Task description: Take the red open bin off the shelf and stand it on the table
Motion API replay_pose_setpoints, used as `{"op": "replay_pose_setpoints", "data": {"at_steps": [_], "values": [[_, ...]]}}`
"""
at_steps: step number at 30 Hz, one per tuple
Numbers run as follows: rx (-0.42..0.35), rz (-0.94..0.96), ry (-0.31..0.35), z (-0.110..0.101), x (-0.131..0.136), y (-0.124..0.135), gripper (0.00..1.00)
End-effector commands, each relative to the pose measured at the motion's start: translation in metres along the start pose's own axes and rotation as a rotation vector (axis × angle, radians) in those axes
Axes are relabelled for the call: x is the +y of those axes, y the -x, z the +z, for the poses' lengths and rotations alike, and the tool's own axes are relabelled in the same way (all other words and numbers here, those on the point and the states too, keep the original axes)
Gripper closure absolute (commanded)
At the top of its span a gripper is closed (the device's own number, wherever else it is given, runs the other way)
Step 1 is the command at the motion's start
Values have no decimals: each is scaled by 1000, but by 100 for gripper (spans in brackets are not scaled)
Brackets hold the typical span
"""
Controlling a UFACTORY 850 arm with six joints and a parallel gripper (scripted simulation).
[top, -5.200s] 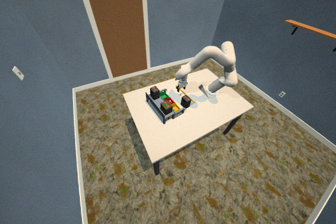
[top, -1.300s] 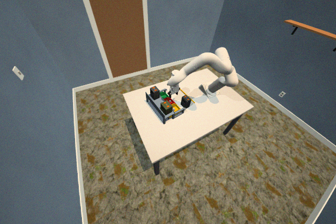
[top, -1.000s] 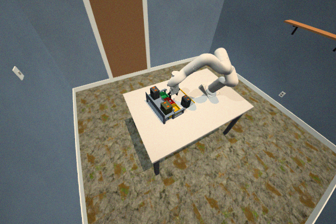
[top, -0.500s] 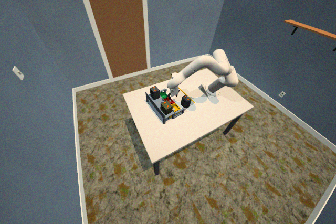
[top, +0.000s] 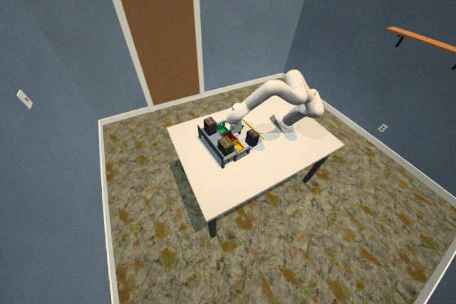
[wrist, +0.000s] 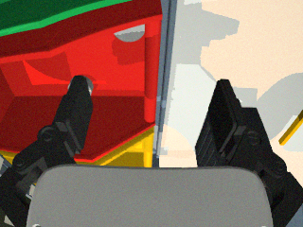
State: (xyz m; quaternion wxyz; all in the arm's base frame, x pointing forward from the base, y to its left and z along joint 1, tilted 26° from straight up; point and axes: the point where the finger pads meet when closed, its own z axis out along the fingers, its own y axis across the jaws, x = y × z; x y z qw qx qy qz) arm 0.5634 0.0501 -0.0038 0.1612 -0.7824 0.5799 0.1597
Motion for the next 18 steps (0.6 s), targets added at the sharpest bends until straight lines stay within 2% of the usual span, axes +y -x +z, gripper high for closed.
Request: {"op": "replay_pose_setpoints", "data": {"at_steps": [1, 18], "values": [[1, 0, -2, -1, -1, 0, 0], [0, 0, -2, -2, -1, 0, 0]]}}
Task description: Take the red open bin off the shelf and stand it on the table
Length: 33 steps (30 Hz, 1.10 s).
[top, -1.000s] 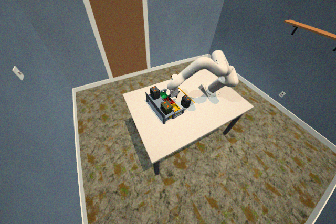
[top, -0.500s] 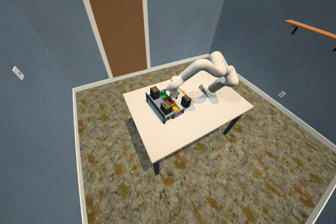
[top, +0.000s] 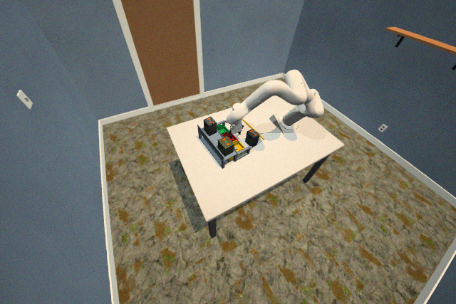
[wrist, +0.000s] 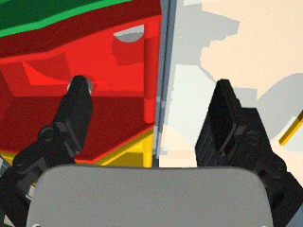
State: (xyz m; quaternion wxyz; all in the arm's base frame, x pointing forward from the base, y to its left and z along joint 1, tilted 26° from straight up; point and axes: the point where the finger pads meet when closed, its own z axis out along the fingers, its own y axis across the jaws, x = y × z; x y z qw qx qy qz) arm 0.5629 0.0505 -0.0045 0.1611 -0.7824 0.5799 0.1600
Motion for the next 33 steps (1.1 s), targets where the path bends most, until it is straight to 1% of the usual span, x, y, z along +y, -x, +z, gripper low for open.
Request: {"op": "replay_pose_setpoints", "data": {"at_steps": [1, 33], "values": [[1, 0, -2, -4, -1, 0, 0], [1, 0, -2, -9, -1, 0, 0]]}}
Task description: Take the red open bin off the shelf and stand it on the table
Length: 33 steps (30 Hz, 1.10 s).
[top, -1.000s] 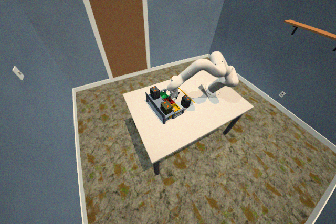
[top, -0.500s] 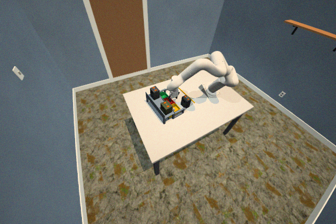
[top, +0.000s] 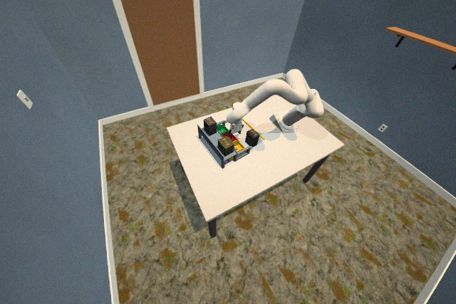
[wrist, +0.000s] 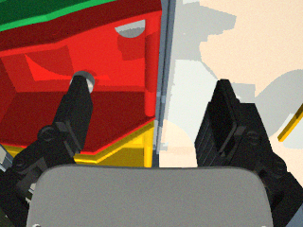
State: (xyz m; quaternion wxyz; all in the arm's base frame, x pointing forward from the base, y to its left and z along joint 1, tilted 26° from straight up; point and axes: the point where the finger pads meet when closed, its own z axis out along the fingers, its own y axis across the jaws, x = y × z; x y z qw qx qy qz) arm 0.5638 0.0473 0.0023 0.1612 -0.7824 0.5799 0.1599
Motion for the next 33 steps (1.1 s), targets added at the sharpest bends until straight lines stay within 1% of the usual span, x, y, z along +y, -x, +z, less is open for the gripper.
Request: {"op": "replay_pose_setpoints", "data": {"at_steps": [1, 16, 21, 33], "values": [[1, 0, -2, -1, -1, 0, 0], [1, 0, -2, -2, -1, 0, 0], [1, 0, -2, 8, -1, 0, 0], [1, 0, -2, 8, -1, 0, 0]]}}
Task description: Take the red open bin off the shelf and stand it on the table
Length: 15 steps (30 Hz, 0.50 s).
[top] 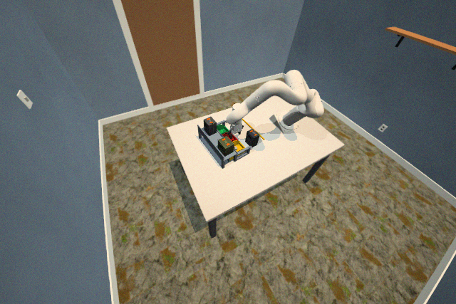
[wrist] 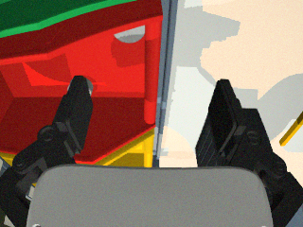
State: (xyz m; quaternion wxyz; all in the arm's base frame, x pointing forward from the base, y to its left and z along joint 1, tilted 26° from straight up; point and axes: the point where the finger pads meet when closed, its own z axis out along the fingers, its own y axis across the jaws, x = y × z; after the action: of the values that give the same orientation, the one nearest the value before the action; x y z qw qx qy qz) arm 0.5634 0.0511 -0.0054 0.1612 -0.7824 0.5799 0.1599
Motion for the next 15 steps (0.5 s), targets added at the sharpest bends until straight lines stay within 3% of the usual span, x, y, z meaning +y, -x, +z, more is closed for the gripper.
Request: {"op": "replay_pose_setpoints", "data": {"at_steps": [1, 15], "values": [[1, 0, -2, 1, -1, 0, 0], [1, 0, -2, 9, -1, 0, 0]]}}
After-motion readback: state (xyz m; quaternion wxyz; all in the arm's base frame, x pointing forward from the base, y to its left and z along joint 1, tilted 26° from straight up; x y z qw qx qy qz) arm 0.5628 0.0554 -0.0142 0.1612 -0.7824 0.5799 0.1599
